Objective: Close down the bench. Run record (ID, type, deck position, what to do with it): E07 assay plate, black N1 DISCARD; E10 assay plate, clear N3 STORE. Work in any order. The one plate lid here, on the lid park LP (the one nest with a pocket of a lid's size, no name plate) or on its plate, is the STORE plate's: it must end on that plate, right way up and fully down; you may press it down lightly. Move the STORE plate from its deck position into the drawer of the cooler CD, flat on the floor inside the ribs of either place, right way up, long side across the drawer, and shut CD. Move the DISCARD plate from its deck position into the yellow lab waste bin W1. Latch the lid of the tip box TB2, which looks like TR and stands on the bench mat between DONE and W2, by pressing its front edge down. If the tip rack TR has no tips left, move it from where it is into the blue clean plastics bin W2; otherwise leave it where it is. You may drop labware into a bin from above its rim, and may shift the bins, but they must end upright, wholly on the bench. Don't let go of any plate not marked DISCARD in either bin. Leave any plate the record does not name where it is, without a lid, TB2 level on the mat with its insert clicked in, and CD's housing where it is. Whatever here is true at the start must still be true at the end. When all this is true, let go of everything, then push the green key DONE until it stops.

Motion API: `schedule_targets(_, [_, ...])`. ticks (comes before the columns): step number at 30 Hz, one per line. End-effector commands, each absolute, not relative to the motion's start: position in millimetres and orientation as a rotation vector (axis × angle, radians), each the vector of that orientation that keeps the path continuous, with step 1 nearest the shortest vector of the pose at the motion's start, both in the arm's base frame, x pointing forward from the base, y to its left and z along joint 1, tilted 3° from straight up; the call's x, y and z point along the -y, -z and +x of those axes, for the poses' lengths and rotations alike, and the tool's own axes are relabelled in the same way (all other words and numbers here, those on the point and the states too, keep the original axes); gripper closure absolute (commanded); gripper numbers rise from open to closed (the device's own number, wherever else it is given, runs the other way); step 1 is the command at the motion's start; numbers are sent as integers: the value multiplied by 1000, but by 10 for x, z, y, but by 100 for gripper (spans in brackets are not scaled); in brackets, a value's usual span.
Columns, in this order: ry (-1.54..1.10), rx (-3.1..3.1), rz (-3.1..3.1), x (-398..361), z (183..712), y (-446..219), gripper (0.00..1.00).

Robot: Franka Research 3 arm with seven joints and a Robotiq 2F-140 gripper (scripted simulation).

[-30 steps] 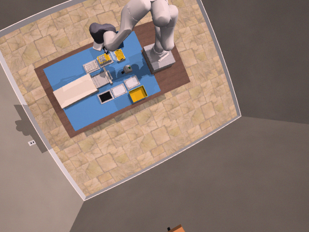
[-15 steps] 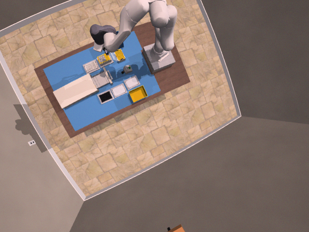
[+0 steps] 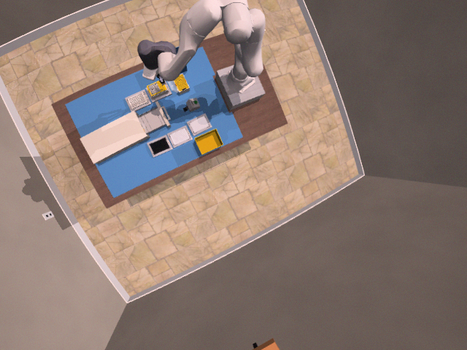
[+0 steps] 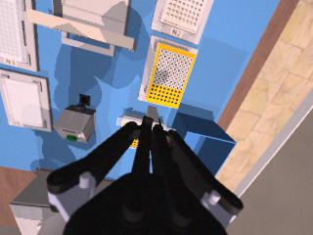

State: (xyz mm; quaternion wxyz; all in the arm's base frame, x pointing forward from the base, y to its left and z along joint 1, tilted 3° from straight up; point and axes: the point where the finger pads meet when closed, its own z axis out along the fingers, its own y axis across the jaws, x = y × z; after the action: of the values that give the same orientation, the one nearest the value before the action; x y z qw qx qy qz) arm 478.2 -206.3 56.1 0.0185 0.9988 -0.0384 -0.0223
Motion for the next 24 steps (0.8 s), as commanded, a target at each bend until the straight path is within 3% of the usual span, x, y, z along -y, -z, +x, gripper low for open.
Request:
schedule_targets(1, [58, 110, 3102, 2073, 4796, -508, 100])
schedule_targets(24, [58, 110, 3102, 2082, 4786, -262, 100])
